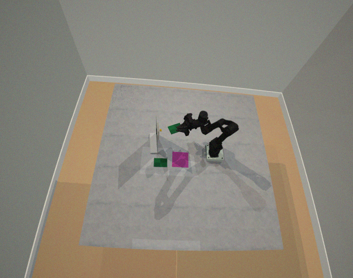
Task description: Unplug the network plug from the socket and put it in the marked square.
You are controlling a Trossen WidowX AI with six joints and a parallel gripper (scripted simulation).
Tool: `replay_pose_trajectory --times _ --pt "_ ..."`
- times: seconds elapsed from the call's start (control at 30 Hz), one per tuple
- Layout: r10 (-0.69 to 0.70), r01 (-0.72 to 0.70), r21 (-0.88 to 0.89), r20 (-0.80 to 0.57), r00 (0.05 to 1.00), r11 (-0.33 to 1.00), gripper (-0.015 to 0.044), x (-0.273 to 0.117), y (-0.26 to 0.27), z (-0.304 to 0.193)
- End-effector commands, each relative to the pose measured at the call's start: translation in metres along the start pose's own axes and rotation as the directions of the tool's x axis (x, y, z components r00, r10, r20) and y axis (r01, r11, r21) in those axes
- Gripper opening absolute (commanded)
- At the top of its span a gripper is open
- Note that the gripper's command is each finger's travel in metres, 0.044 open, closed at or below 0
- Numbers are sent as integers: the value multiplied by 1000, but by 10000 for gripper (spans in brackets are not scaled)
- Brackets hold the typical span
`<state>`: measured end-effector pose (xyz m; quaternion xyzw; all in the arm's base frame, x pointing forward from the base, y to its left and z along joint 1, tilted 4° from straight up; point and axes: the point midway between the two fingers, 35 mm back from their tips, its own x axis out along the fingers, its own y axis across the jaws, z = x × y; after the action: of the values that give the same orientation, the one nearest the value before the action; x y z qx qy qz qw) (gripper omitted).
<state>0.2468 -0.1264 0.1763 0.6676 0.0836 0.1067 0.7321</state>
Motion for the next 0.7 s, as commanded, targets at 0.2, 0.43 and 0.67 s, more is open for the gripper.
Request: replay_pose_trajectory --times 0.2,0.43,0.67 --pt "2 -2 13 -2 1000 1000 156 38 -1 11" --pt "3 -3 13 -2 1000 1000 156 53 -1 13" --pt "4 -4 12 -2 1000 1000 156 62 -1 17"
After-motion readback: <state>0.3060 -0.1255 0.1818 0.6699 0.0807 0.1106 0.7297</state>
